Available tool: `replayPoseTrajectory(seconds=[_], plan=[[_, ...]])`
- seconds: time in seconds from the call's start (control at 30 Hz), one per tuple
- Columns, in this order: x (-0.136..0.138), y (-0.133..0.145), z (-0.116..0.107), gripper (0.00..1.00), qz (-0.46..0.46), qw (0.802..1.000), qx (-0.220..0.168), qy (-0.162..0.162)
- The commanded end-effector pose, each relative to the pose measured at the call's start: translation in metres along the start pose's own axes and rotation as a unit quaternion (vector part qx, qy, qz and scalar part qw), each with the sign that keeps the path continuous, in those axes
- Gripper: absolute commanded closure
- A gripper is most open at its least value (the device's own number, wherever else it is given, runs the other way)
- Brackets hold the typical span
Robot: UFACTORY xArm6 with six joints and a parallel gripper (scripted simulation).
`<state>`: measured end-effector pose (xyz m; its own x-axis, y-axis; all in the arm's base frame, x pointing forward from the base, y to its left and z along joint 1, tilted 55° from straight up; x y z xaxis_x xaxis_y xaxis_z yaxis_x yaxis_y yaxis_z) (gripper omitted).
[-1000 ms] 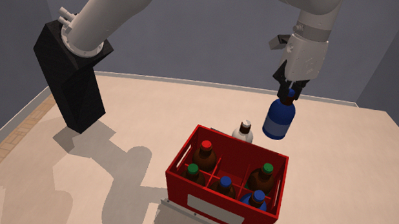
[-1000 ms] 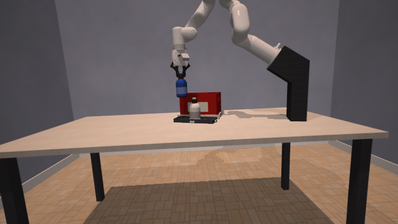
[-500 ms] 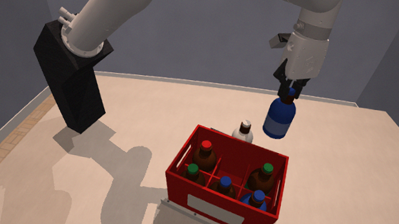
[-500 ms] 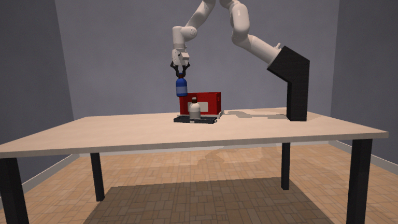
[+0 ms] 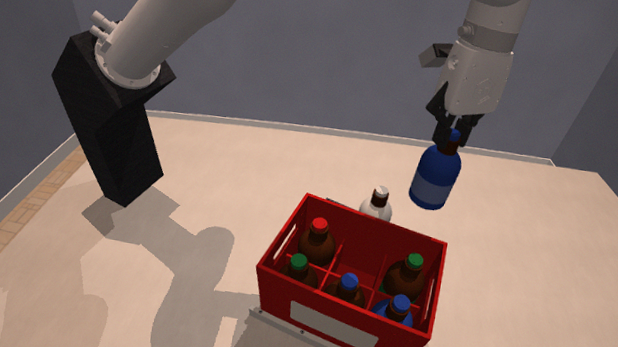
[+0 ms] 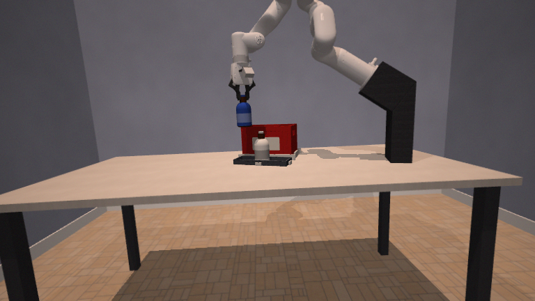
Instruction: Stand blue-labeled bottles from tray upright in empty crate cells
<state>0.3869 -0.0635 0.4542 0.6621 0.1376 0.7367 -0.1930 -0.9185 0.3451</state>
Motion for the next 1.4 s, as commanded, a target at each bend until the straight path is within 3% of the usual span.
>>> replayPoseTrajectory(seconds=[0.0,1.37], plan=[[0.0014,0.0005,-0.0042,1.00,0.001,1.000,0.000,0.002],[-0.0061,0.0054,-0.0056,1.00,0.001,1.000,0.000,0.002]])
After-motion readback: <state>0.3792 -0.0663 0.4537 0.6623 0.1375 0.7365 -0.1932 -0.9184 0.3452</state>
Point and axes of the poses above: the point where the finger pads meet when closed, its own z axis out along the fingers, its own x axis across the jaws, y = z × x, the point moved 1 cm from there along -z, back along the fingers, and after that the axes turned 15 degrees about z, right-handed, at the moved point
